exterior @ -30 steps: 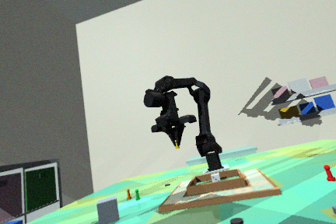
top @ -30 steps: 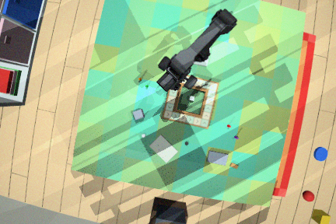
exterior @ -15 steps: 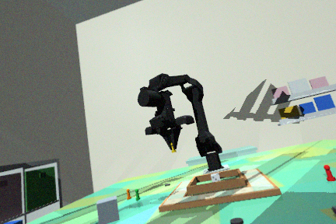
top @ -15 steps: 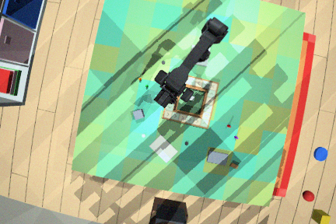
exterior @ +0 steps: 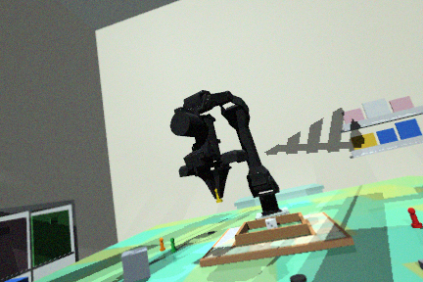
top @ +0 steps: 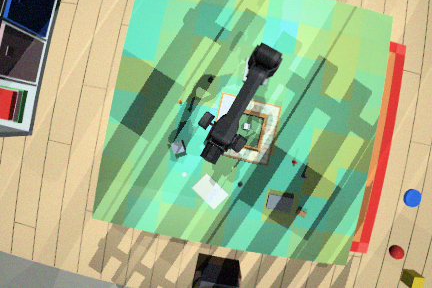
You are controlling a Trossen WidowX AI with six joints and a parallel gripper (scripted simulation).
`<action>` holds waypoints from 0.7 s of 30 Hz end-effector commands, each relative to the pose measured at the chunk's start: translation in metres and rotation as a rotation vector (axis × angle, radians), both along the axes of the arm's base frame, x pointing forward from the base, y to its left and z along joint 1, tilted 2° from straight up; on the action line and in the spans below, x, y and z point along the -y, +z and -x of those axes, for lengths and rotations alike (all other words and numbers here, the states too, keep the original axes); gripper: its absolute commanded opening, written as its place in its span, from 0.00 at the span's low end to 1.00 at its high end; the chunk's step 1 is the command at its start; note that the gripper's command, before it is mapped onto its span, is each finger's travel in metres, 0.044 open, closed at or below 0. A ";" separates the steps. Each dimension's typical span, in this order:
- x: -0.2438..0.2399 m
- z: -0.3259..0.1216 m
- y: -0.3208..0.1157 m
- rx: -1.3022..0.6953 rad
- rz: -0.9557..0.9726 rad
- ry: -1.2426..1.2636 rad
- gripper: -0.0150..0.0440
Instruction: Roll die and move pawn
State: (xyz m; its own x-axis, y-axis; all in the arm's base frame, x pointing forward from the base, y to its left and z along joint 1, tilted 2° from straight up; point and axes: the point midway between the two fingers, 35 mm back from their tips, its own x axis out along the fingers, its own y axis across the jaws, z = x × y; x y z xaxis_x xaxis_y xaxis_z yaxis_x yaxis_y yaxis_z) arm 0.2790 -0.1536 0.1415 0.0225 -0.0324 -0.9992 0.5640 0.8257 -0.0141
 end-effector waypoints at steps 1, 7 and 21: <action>-0.001 -0.018 -0.006 0.001 0.006 -0.006 0.25; -0.007 -0.049 -0.020 0.001 0.007 -0.014 0.25; -0.019 -0.087 -0.053 0.002 0.008 -0.023 0.25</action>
State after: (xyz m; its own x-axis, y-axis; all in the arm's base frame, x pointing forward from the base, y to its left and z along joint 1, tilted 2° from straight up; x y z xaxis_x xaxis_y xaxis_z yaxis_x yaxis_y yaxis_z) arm 0.3657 -0.1325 0.0952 0.0278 -0.0356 -0.9990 0.5777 0.8161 -0.0130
